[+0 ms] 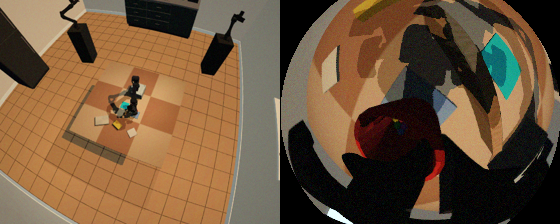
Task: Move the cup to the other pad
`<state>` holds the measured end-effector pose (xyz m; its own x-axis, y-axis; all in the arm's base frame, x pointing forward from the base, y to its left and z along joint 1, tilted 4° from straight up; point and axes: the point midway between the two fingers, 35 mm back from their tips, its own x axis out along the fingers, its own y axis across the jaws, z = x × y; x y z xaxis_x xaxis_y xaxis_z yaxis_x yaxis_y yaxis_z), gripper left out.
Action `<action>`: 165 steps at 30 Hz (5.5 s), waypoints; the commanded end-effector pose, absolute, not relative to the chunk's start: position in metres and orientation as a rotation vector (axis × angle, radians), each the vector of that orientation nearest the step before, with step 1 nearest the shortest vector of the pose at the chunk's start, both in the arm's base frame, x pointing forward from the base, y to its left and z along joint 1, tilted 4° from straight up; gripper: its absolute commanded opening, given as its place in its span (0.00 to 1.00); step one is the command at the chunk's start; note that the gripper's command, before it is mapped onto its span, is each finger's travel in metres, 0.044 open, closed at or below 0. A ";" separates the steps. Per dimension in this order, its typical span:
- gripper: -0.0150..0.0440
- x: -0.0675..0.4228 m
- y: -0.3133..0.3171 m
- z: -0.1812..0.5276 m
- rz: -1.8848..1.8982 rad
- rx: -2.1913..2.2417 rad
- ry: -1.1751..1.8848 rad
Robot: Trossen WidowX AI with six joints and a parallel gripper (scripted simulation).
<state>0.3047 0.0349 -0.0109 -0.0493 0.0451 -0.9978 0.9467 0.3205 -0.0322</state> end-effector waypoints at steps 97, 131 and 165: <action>0.25 0.236 -0.082 0.042 -0.961 0.984 1.403; 0.25 0.203 -0.132 0.044 -0.965 0.980 1.403; 0.25 0.201 -0.132 -0.009 -0.965 0.980 1.403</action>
<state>0.2024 -0.1314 -0.0039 -0.0354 0.0434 -0.9984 0.9482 0.3169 -0.0199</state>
